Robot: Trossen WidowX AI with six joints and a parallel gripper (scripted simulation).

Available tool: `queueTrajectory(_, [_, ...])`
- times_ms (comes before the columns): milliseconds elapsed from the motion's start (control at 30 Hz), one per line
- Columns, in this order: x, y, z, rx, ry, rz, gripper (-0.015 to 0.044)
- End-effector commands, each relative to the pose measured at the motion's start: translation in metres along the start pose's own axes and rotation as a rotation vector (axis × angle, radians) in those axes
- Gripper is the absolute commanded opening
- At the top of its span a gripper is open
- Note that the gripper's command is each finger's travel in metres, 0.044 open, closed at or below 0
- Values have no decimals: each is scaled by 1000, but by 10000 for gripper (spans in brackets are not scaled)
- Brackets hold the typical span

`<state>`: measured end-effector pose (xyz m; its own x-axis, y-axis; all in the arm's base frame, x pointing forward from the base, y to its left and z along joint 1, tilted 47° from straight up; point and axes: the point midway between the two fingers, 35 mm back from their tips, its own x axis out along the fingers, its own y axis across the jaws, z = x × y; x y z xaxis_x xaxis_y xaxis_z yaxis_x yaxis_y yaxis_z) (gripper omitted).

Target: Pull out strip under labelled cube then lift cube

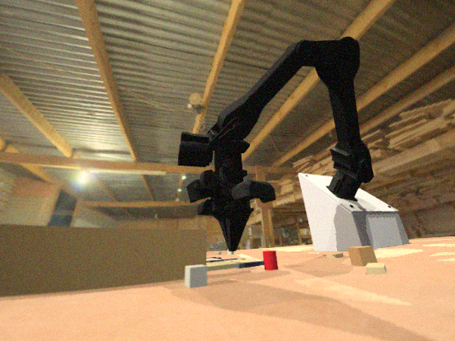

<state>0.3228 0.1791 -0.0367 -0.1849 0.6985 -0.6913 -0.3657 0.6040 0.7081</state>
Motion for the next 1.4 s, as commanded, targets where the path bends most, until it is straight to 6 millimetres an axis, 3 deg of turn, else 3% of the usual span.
queueTrajectory(0, [7,2,-1,5,0,7,0])
queueTrajectory(233, [16,3,-2,5,0,9,0])
queueTrajectory(1367, [18,3,-2,5,0,9,0])
